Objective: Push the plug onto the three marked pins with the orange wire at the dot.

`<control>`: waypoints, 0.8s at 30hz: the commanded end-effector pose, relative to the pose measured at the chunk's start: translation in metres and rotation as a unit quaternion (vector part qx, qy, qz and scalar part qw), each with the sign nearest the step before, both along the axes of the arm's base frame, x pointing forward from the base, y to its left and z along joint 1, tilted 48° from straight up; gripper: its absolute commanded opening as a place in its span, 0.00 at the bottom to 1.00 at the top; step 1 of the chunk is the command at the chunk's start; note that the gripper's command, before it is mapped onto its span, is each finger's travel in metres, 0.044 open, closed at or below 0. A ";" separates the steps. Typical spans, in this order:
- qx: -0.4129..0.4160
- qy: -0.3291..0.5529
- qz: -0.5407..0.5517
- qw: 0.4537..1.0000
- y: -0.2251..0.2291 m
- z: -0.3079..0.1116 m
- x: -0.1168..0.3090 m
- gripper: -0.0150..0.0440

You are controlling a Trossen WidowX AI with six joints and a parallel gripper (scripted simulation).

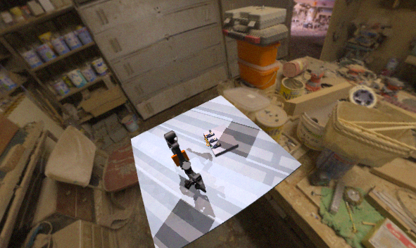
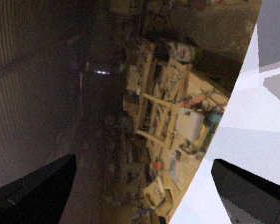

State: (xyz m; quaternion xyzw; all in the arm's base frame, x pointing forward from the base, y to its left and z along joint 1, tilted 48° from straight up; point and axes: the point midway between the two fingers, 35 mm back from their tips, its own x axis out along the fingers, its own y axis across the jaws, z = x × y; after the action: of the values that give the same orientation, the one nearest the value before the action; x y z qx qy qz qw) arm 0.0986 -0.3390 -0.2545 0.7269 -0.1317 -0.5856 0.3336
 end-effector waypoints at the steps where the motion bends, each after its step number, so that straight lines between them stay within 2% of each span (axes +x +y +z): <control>1: 0.000 0.001 0.001 1.000 0.000 0.000 0.000 0.89; 11: -0.028 0.017 0.050 0.998 -0.013 0.023 0.023 0.45; 24: -0.095 0.044 0.159 0.982 -0.030 0.080 0.081 0.45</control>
State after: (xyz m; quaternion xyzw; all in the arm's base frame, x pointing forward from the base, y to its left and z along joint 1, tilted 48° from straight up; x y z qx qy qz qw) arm 0.1725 -0.3718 -0.1807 0.6827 -0.0678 -0.5450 0.4820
